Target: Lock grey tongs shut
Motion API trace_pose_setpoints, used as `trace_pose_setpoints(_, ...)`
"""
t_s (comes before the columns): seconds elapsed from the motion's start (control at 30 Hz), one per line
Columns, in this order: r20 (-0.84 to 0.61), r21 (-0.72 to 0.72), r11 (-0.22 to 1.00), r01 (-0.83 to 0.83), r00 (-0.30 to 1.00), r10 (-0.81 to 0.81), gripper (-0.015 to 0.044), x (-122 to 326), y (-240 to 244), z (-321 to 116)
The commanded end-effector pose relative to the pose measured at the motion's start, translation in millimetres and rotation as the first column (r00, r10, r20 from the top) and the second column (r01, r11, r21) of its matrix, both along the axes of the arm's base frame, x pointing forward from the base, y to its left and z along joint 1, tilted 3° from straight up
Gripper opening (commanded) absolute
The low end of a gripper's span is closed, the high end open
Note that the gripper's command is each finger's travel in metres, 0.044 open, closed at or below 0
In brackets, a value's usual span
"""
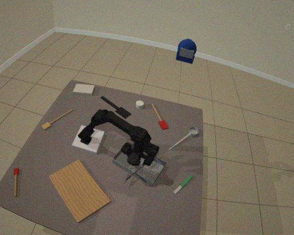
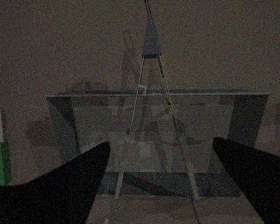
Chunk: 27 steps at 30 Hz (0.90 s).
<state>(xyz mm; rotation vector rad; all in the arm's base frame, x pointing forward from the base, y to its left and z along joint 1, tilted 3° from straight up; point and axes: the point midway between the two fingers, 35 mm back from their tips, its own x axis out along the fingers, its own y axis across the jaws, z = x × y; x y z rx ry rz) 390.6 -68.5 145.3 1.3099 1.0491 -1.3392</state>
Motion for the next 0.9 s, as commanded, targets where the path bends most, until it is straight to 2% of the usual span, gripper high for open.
trace_pose_setpoints(0.0,0.002,0.000,1.000,0.006,1.000,-0.006,0.0440,1,-1,-2)
trace_pose_setpoints(0.87,0.003,0.000,1.000,0.006,1.000,-0.006,0.0440,7,-4,-43)
